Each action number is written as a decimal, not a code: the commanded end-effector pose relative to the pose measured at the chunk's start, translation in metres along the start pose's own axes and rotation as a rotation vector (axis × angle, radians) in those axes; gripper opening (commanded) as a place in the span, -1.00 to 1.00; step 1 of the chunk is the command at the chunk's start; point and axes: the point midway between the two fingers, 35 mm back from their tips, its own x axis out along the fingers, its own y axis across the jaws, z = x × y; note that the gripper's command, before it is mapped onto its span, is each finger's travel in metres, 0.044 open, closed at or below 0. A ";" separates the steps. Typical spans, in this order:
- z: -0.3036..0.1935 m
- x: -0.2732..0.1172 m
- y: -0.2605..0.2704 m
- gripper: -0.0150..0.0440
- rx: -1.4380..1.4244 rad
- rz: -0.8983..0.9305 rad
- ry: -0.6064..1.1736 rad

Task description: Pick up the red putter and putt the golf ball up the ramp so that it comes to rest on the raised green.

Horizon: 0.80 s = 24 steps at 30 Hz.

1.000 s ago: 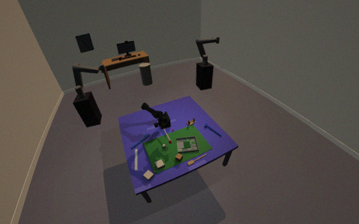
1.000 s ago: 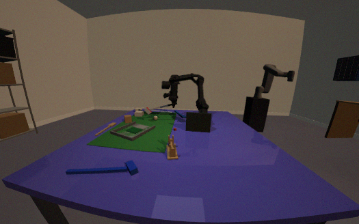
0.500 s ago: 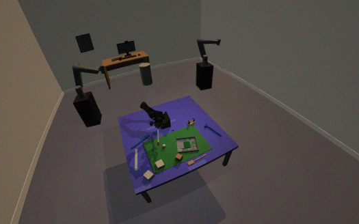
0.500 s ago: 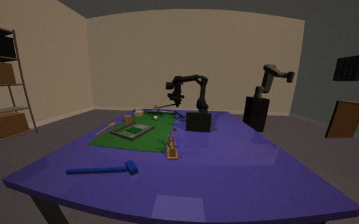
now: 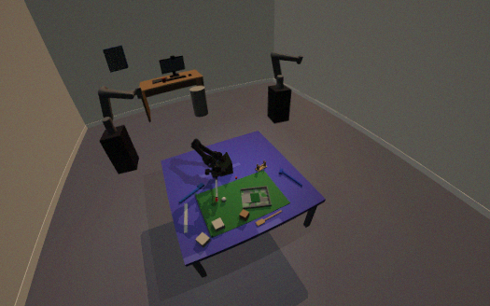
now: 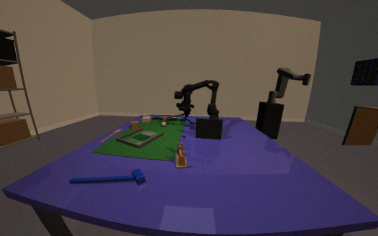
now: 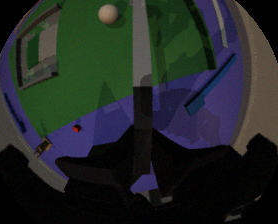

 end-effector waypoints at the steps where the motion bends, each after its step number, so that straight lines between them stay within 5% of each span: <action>1: 0.001 0.004 -0.002 -0.49 0.002 -0.003 -0.010; 24: 0.000 0.025 -0.001 -0.49 0.003 0.000 -0.003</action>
